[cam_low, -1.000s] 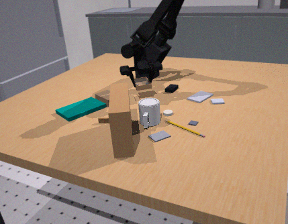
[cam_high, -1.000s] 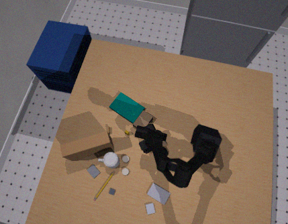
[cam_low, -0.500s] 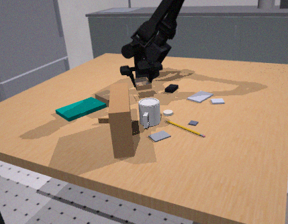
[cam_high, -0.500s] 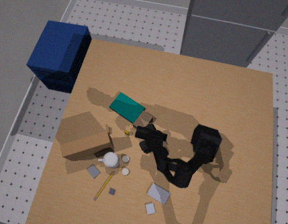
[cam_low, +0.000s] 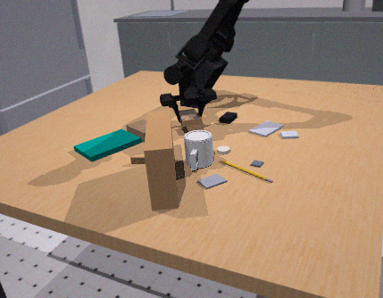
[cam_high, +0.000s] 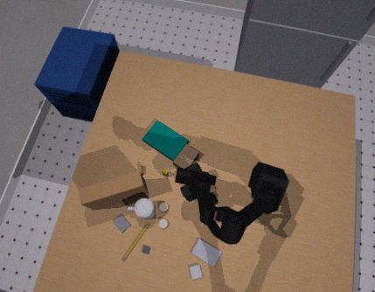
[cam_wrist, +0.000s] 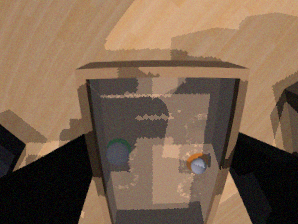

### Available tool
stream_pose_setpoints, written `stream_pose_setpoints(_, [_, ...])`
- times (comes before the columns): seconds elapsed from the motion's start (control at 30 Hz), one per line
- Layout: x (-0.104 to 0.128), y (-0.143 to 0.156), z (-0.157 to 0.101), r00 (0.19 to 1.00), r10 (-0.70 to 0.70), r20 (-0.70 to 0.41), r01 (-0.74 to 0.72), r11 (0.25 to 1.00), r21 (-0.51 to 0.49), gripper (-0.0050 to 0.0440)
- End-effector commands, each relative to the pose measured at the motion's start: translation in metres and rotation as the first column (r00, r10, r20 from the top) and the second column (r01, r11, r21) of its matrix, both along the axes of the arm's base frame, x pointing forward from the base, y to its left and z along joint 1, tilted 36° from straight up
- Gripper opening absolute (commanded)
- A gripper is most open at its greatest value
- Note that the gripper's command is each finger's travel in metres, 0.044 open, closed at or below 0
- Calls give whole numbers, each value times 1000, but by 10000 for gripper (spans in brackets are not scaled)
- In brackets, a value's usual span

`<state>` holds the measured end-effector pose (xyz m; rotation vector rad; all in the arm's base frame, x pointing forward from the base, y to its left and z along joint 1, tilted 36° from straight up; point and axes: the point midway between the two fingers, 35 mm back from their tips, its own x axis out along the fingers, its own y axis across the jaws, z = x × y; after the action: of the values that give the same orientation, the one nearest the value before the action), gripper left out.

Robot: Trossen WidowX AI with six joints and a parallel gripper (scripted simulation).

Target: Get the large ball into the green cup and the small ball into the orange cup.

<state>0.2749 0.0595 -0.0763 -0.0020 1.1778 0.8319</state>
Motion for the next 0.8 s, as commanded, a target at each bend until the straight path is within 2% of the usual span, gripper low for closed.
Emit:
stream_pose_setpoints(0.0, [0,12,-18,1000,-1,-9,1,1000,-2,0])
stream_pose_setpoints(0.1, [1,18,-26,1000,0,-8,0,1000,-2,0])
stream_pose_setpoints(0.5, [1,18,-26,1000,0,-8,0,1000,-2,0])
stream_pose_setpoints(0.77, [2,18,-24,1000,5,0,-5,1000,-1,192])
